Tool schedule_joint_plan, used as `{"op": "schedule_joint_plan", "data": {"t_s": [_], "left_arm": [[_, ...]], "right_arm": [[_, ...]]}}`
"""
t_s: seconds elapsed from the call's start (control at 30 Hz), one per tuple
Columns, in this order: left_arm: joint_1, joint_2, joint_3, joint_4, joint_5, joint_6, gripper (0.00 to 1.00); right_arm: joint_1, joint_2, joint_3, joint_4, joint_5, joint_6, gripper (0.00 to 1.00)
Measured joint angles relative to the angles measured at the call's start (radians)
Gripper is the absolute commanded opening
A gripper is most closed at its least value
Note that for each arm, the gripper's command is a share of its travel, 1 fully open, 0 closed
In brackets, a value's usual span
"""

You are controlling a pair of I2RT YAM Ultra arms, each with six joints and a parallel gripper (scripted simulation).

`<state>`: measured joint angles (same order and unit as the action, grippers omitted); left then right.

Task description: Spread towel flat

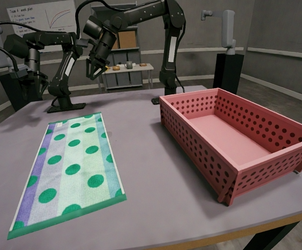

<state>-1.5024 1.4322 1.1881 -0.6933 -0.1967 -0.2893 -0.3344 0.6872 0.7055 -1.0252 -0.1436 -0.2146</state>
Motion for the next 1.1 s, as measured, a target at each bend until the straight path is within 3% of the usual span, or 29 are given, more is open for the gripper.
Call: {"op": "schedule_joint_plan", "data": {"t_s": [0.23, 0.47, 0.73, 1.1], "left_arm": [[0.039, -0.134, -0.1, -0.093, -0.092, -0.149, 0.64], [0.083, -0.216, -0.15, -0.174, -0.159, -0.274, 0.64], [0.195, -0.328, -0.201, -0.291, -0.231, -0.428, 0.64], [0.415, -0.417, -0.234, -0.407, -0.275, -0.541, 0.64]], "right_arm": [[-0.212, 0.127, 0.095, 0.027, 0.008, 0.007, 0.64], [-0.301, 0.237, 0.169, 0.064, 0.037, 0.056, 0.64], [-0.273, 0.284, 0.2, 0.105, 0.113, 0.177, 0.64], [-0.272, 0.284, 0.2, 0.106, 0.137, 0.208, 0.64]]}}
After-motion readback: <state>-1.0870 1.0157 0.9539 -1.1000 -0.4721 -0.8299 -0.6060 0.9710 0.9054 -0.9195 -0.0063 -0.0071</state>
